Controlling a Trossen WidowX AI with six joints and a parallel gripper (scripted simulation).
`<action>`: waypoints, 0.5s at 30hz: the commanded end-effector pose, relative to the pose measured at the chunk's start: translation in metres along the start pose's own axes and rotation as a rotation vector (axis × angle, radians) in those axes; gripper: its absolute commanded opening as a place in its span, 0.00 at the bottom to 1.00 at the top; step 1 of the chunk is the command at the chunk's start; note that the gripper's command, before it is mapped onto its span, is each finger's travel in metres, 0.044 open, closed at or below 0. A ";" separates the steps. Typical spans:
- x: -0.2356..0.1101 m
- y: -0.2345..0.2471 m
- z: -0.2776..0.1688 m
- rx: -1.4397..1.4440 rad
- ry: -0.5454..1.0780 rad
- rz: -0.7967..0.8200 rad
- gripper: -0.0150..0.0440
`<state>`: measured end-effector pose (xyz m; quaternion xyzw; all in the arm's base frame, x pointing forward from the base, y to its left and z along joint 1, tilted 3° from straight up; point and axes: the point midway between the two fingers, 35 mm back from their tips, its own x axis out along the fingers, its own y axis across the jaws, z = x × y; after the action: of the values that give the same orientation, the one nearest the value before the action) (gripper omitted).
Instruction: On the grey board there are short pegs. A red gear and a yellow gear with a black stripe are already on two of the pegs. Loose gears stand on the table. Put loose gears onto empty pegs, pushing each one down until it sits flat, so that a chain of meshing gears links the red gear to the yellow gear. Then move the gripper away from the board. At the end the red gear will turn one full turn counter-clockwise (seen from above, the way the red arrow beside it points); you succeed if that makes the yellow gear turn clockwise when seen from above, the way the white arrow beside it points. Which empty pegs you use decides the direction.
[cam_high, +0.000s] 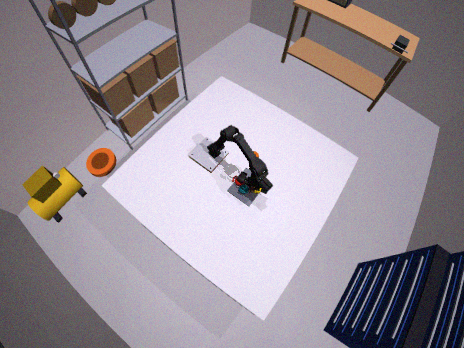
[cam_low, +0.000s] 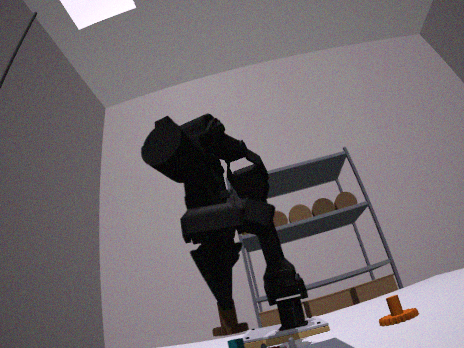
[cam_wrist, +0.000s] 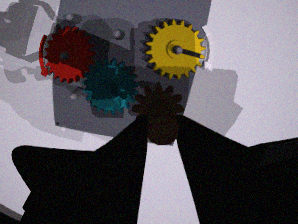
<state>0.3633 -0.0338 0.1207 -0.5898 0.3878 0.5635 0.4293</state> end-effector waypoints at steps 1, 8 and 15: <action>0.000 0.000 0.001 -0.020 -0.004 -0.001 0.25; 0.003 0.000 0.001 -0.067 -0.004 -0.001 0.25; 0.013 0.001 0.001 -0.210 -0.004 -0.001 0.25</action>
<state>0.3640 -0.0338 0.1136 -0.6212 0.3442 0.5898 0.3843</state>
